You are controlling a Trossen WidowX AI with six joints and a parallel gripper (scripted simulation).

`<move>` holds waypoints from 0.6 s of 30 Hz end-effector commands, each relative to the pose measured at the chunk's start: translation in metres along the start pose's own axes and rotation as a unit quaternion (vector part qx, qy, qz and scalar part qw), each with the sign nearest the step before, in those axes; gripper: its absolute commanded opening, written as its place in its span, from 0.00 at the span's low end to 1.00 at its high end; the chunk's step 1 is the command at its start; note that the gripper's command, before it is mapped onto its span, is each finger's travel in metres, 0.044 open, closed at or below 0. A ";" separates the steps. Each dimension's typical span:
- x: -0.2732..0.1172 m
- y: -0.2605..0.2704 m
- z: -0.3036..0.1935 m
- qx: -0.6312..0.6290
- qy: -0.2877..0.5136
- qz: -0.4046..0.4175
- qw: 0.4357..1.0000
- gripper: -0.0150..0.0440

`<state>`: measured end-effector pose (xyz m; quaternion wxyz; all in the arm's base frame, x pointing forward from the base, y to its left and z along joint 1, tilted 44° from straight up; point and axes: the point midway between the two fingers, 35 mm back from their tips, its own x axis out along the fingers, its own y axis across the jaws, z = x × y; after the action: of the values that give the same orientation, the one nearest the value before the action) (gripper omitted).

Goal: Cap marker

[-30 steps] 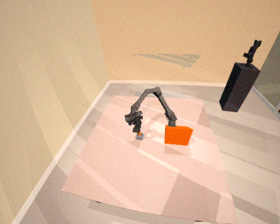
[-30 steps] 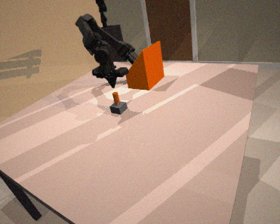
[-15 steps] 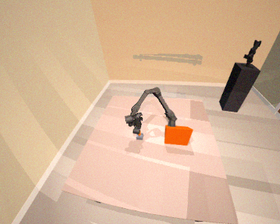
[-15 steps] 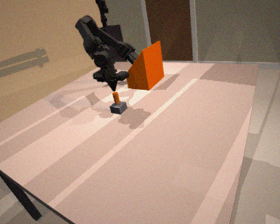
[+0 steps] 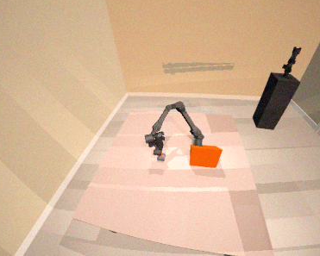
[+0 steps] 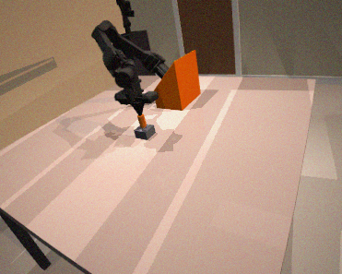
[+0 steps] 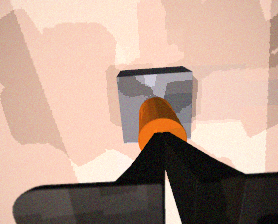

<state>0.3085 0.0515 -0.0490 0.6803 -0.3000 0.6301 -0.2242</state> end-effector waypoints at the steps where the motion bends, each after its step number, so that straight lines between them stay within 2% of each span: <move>1: -0.001 0.000 0.000 0.000 -0.001 0.000 1.000 0.25; 6: -0.012 0.001 0.002 0.000 -0.001 0.001 1.000 0.25; 11: -0.088 0.001 0.001 -0.001 0.000 0.002 1.000 0.25; 17: -0.091 0.001 0.001 -0.001 0.000 0.002 1.000 0.25; 18: -0.091 0.001 0.001 -0.001 0.000 0.002 1.000 0.30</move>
<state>0.3011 0.1126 0.0123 0.6832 -0.3027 0.6277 -0.2183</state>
